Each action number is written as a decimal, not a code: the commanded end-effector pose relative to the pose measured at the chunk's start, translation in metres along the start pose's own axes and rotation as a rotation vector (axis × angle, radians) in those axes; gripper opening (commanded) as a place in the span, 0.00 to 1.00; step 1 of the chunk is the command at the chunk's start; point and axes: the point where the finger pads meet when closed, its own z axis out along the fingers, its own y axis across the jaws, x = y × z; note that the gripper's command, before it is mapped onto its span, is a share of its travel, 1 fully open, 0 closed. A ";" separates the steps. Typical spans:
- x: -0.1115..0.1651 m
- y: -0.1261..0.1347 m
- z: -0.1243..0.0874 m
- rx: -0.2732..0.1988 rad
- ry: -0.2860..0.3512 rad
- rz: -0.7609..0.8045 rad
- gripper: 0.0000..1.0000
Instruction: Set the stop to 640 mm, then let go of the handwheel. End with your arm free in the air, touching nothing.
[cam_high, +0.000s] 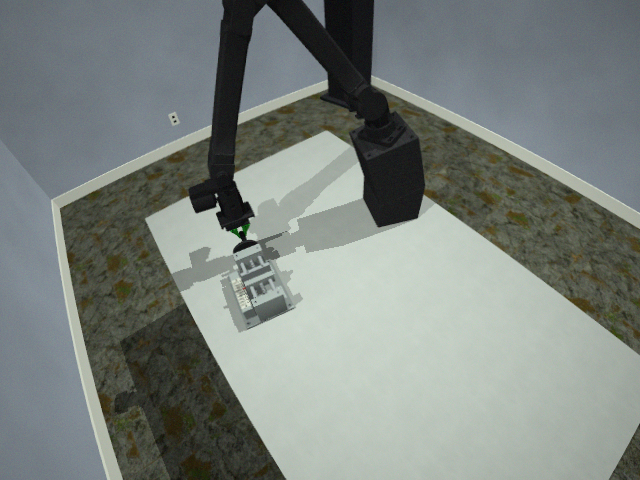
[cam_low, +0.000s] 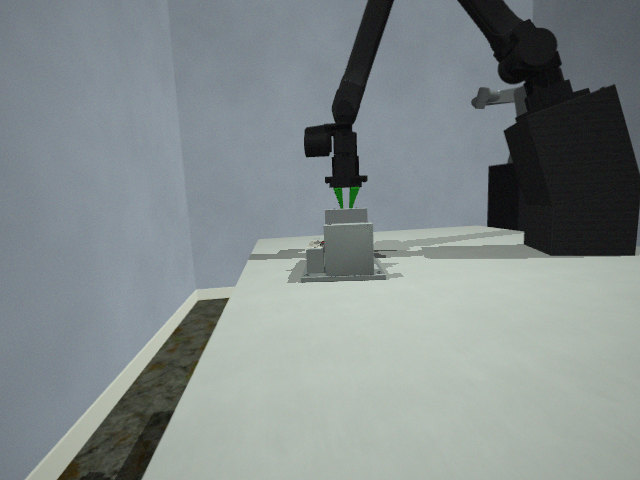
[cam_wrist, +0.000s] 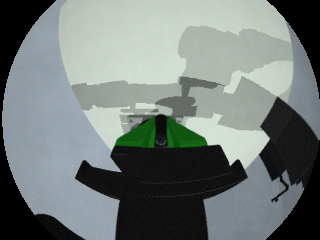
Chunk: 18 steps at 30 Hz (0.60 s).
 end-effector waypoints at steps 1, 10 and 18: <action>-0.008 -0.004 -0.015 -0.003 -0.005 0.004 0.06; -0.007 -0.019 0.002 0.015 -0.004 0.002 0.06; -0.006 -0.024 0.006 0.026 -0.003 0.002 0.06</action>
